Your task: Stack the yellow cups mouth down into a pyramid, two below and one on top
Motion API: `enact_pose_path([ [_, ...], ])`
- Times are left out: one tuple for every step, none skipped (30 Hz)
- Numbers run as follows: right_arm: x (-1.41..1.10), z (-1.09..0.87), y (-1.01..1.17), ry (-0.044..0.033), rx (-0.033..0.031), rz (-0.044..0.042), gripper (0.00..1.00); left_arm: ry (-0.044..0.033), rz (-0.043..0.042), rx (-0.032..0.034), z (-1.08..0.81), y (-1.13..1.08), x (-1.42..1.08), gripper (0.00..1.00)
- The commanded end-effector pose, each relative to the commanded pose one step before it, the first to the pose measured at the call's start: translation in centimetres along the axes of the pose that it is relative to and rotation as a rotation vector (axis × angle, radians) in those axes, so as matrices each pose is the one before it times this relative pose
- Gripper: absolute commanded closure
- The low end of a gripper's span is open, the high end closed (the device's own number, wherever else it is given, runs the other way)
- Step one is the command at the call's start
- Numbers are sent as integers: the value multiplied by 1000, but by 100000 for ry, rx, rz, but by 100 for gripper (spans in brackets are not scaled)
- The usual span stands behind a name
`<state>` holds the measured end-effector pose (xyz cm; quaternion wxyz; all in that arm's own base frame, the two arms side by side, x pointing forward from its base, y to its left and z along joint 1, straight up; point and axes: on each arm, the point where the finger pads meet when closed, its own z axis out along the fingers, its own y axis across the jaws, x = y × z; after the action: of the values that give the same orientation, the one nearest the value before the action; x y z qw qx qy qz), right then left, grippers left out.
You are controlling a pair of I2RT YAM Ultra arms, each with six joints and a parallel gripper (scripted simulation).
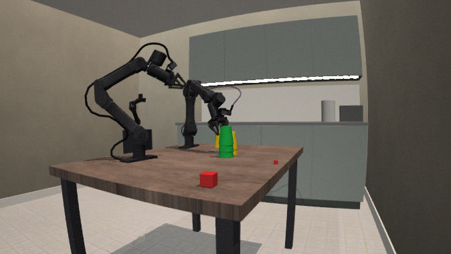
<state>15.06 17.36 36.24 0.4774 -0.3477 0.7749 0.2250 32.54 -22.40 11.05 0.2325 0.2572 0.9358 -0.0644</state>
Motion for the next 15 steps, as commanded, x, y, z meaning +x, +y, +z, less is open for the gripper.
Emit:
enact_pose_path([
  [21,-404,104,-1112,-237,249,0,-4029,-133,-14,-194,312,-928,100],
  [0,0,0,0,0,0,0,521,20,-36,185,11,266,100],
  [0,0,0,0,0,0,0,-901,-34,61,-171,-19,-376,100],
  [0,0,0,0,0,0,0,701,27,-48,253,10,288,100],
  [0,0,0,0,0,0,0,-918,-35,63,-211,-14,-325,100],
  [0,0,0,0,0,0,0,946,36,-64,262,20,446,100],
  [0,0,0,0,0,0,0,-455,-17,31,-86,-10,-189,100],
  [0,0,0,0,0,0,0,511,19,-35,181,11,265,100],
  [0,0,0,0,0,0,0,-875,-33,60,-164,-19,-367,100],
  [0,0,0,0,0,0,0,541,21,-37,186,12,278,100],
  [0,0,0,0,0,0,0,0,0,0,0,0,0,100],
  [0,0,0,0,0,0,0,0,0,0,0,0,0,100],
  [0,0,0,0,0,0,0,-681,-26,46,-127,-15,-286,100],
  [0,0,0,0,0,0,0,0,0,0,0,0,0,100],
  [0,0,0,0,0,0,0,0,0,0,0,0,0,100],
])
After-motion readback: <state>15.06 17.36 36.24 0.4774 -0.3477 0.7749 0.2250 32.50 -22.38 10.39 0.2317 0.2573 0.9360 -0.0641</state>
